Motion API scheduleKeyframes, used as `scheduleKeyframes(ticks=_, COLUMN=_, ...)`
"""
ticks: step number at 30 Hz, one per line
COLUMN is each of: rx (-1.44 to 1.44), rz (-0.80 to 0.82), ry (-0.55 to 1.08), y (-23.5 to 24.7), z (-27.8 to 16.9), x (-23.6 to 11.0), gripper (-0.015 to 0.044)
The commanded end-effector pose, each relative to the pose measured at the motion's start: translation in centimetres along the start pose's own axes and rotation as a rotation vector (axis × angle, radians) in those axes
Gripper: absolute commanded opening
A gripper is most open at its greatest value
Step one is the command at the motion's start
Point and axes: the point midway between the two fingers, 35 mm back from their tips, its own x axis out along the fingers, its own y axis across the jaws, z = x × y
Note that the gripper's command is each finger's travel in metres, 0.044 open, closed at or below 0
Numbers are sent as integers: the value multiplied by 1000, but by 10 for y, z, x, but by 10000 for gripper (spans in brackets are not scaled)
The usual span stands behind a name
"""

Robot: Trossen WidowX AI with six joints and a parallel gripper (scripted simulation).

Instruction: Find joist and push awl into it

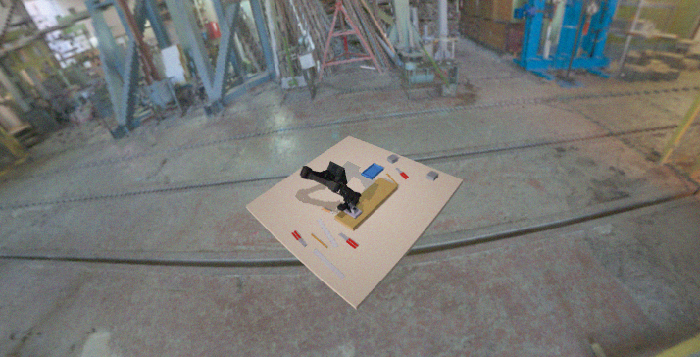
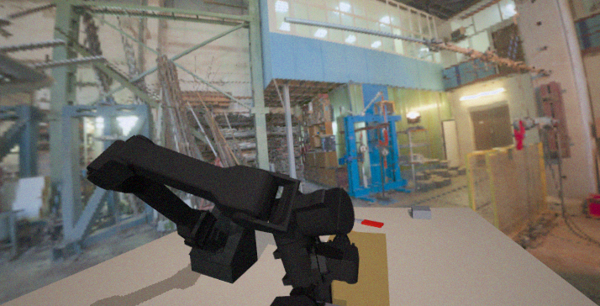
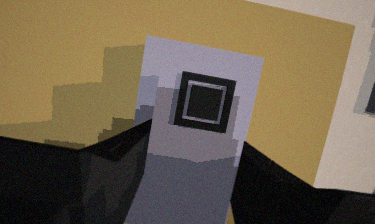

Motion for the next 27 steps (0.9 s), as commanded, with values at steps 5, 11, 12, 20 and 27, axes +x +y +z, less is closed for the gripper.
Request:
scheduleKeyframes(ticks=5, rx=-4, rz=1, ry=4, y=27, z=0, x=2, gripper=0)
scheduleKeyframes(ticks=11, rx=-4, rz=2, ry=4, y=46, z=0, x=2, gripper=0)
scheduleKeyframes(ticks=12, rx=-4, rz=2, ry=4, y=49, z=0, x=2, gripper=0)
scheduleKeyframes(ticks=20, rx=-4, rz=3, ry=4, y=73, z=-1, x=2, gripper=0)
scheduleKeyframes(ticks=27, rx=-4, rz=4, ry=4, y=94, z=-1, x=2, gripper=0)
